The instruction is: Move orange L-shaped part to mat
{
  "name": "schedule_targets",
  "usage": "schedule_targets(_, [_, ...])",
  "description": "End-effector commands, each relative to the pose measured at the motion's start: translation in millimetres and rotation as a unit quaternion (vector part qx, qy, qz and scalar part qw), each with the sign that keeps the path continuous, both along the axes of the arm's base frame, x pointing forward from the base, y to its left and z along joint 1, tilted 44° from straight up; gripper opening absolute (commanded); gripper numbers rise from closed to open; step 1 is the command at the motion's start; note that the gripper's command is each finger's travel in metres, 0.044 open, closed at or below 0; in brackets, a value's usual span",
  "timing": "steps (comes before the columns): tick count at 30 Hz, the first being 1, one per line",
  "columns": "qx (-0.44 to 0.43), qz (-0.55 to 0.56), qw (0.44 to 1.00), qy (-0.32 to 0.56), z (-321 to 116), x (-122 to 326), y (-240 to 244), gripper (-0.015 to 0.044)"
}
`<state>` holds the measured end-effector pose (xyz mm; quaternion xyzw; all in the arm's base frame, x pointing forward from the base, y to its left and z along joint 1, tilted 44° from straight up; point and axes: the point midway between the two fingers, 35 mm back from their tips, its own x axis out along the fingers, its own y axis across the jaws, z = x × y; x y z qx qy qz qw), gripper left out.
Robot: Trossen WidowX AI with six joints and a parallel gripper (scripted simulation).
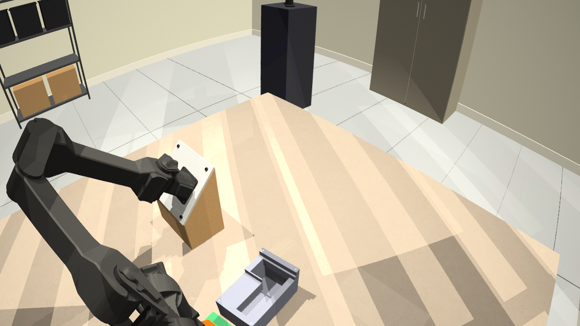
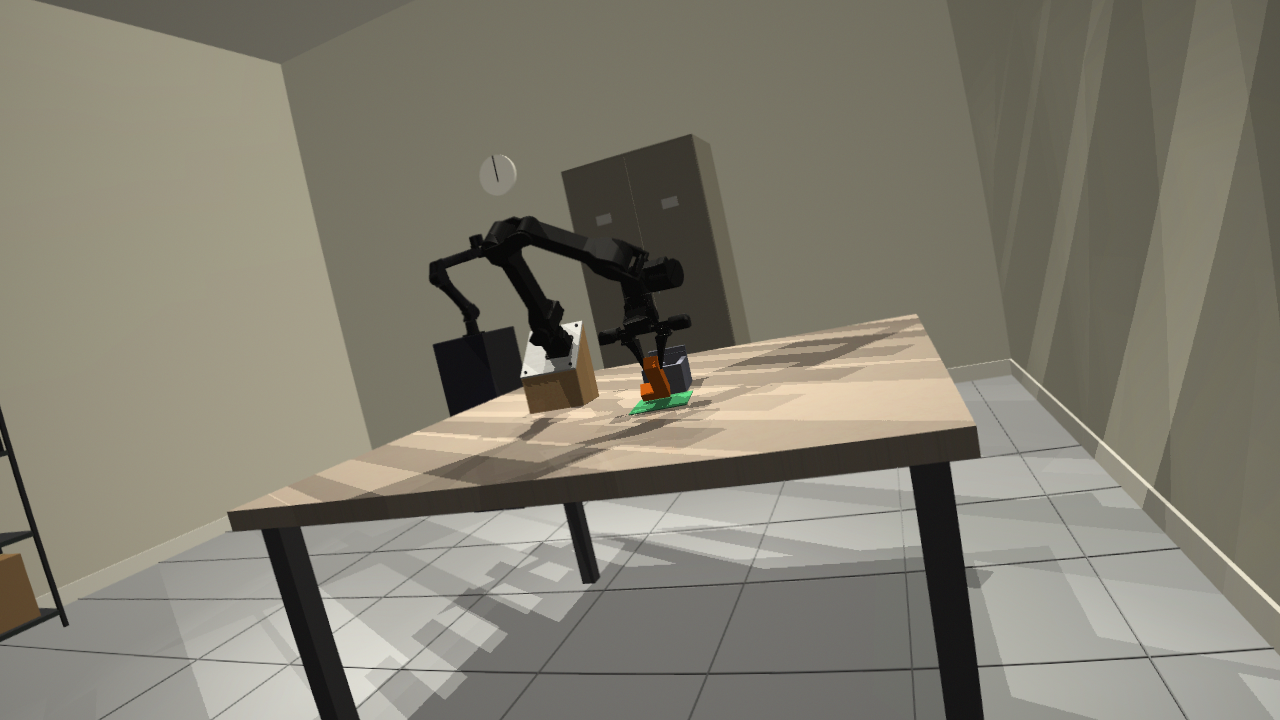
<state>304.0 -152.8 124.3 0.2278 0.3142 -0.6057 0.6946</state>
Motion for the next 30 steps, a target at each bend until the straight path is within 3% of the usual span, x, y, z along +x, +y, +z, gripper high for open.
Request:
schedule_targets(1, [0.002, 0.002, 1.0, 0.003, -2, -1, 0, 0.0])
schedule_targets(13, [0.0, 0.0, 1.0, 0.002, -1, -1, -1, 0.0])
schedule_targets(23, [0.001, 0.0, 1.0, 0.002, 0, -1, 1, 0.0263])
schedule_targets(28, [0.005, 0.001, 1.0, 0.003, 32, 0, 35, 0.0394])
schedule_targets(30, [0.005, 0.001, 1.0, 0.004, 52, -4, 54, 0.04])
